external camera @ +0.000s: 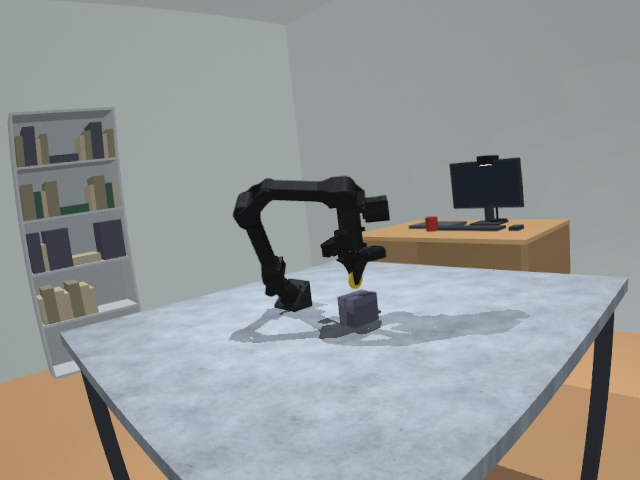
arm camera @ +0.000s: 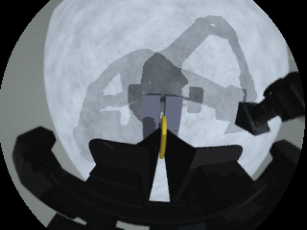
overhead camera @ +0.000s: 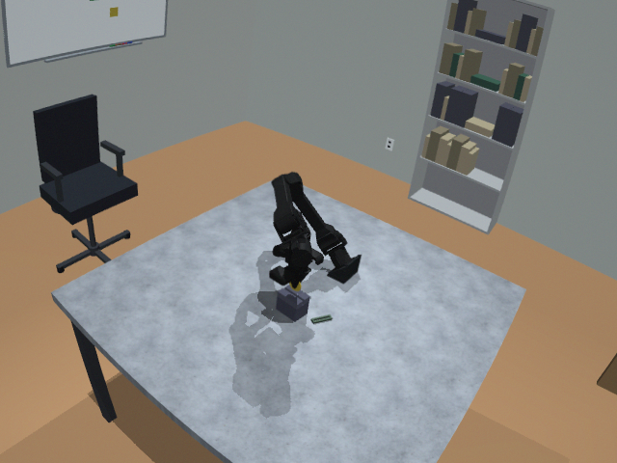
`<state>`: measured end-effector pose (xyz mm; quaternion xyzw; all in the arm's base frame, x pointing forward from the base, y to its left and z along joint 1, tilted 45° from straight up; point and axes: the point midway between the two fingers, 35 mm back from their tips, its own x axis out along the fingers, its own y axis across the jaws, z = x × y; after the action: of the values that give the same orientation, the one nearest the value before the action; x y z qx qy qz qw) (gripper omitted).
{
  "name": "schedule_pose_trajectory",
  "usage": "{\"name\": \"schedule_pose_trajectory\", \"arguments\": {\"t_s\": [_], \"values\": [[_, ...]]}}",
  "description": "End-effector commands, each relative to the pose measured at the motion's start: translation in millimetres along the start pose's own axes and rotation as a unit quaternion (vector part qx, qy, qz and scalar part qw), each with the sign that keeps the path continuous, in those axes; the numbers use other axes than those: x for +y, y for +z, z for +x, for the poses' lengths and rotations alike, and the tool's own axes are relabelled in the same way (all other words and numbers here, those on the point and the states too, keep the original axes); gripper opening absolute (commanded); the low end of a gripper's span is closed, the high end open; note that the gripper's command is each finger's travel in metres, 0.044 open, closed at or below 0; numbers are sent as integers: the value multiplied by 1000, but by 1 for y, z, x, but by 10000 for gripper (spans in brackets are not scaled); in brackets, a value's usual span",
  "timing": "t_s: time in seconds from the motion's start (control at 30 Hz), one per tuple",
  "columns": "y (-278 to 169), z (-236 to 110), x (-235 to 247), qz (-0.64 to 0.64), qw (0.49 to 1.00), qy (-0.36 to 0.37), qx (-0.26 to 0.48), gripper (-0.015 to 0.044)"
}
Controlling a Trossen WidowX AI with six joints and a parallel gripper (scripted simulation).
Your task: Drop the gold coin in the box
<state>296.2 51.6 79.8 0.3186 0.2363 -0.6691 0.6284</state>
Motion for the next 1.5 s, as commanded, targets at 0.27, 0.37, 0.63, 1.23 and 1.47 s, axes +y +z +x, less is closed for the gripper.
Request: {"name": "schedule_pose_trajectory", "arguments": {"t_s": [0.27, 0.37, 0.63, 1.23, 1.47], "values": [[0, 6, 1, -1, 1000, 1, -2, 0], [0, 7, 1, -1, 1000, 1, -2, 0], [1, 11, 0, -1, 1000, 1, -2, 0], [0, 13, 0, 0, 1000, 0, 0, 157], [0, 13, 0, 0, 1000, 0, 0, 161]]}}
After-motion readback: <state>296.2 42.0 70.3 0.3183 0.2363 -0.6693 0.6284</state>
